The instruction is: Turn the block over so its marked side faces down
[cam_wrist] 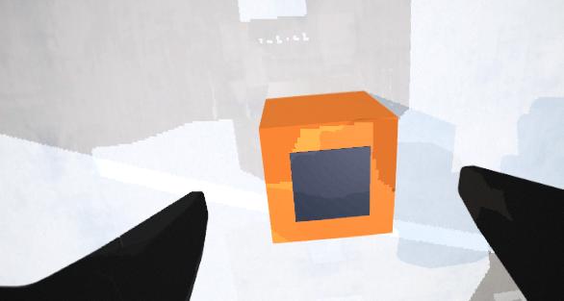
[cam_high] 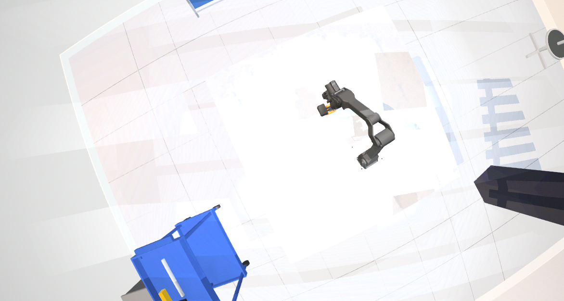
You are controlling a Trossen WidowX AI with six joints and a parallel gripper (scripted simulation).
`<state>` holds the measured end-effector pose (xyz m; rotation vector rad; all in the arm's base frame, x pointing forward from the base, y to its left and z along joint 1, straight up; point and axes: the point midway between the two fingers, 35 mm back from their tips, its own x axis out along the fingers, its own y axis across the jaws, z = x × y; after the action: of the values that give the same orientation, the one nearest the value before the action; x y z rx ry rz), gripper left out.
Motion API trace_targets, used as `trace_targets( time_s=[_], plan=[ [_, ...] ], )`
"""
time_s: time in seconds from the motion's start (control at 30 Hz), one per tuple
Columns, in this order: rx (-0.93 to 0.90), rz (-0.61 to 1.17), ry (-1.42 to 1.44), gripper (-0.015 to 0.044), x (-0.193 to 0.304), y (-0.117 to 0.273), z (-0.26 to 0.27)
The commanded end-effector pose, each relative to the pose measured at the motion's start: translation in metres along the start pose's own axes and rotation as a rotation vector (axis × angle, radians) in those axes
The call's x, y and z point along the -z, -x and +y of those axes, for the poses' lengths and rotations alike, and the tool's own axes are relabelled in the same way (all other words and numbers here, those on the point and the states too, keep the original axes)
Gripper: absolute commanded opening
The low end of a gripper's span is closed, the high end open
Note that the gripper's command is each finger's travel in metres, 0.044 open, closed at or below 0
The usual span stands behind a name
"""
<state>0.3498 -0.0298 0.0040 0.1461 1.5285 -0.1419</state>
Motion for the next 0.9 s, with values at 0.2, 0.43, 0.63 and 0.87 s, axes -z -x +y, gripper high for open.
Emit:
trace_targets(
  time_s=[0.2, 0.43, 0.63, 0.87],
  plan=[
    [0.006, 0.013, -0.004, 0.044, 0.003, -0.021, -0.001],
    [0.006, 0.013, -0.004, 0.044, 0.004, -0.032, -0.001],
    [0.006, 0.013, -0.004, 0.0387, 0.004, -0.034, -0.001],
    [0.006, 0.013, -0.004, 0.0204, 0.004, -0.034, -0.001]
  ],
)
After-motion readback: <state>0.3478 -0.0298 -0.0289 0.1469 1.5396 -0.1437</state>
